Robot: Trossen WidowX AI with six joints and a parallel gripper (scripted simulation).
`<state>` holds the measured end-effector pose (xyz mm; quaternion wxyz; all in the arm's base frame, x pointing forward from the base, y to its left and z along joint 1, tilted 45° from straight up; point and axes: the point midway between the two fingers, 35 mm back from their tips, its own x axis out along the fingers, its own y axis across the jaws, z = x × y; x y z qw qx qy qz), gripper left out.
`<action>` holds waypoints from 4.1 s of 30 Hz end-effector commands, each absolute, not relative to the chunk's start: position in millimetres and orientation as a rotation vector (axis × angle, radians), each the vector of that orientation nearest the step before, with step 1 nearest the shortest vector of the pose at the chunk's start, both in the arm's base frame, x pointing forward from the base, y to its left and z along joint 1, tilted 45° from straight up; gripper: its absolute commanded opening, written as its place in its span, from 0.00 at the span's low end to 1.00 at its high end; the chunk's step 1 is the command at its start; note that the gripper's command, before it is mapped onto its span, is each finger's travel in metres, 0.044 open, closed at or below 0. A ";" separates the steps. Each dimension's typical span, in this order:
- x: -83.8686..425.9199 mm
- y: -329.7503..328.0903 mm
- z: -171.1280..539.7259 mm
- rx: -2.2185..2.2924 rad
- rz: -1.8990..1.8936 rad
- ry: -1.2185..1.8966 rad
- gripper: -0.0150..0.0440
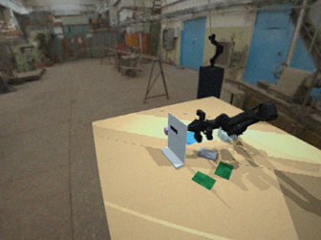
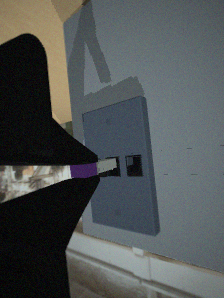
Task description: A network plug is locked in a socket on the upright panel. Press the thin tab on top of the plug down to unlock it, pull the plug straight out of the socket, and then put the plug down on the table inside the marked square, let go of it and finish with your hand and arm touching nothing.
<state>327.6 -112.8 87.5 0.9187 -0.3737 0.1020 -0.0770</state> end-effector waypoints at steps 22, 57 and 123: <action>310.4 -113.5 86.4 -0.774 -0.160 0.209 0.25; 294.6 -134.4 105.1 -0.772 -0.158 0.211 0.25; 237.8 -152.7 -20.8 -0.580 0.493 0.745 0.25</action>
